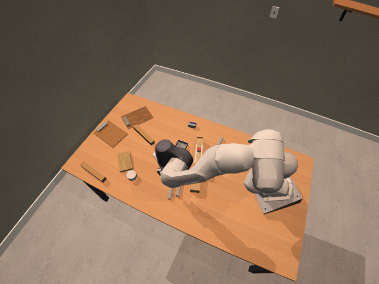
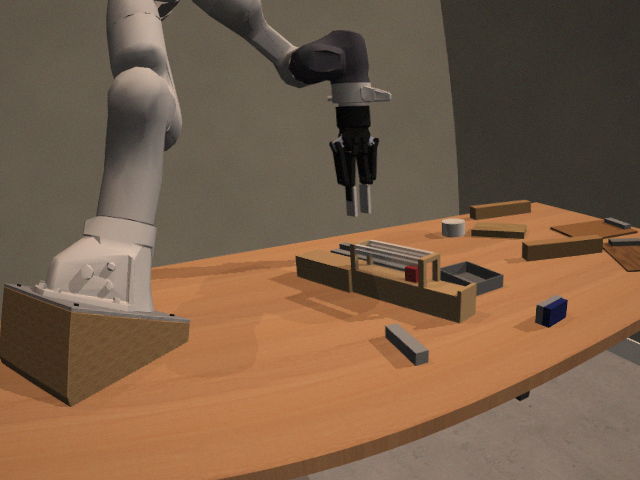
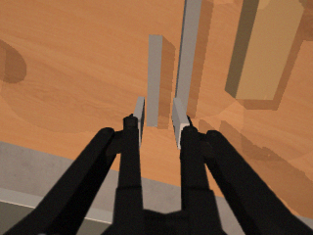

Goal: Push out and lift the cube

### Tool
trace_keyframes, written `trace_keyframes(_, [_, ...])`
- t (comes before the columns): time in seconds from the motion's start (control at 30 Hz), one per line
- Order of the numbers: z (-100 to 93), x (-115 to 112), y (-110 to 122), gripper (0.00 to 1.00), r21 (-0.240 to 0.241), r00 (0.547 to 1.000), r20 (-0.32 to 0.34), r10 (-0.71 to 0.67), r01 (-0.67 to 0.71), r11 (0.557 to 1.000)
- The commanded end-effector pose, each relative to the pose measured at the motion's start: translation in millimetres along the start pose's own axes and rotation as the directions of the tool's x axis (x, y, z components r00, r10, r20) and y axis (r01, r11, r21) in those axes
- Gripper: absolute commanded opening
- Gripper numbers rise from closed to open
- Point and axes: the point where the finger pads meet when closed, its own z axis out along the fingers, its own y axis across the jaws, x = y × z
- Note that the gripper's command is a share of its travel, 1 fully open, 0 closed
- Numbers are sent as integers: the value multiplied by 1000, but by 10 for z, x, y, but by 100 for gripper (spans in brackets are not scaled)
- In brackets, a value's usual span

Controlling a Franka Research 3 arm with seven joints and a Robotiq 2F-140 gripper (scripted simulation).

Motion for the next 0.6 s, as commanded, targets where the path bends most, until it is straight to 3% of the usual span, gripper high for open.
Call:
trace_keyframes(0.0, [230, 37, -54, 23, 14, 1000, -6, 11, -11, 1000])
trace_keyframes(0.23, [620, 43, -68, 23, 14, 1000, -6, 11, -11, 1000])
trace_keyframes(0.57, [684, 44, -70, 23, 14, 1000, -6, 11, -11, 1000])
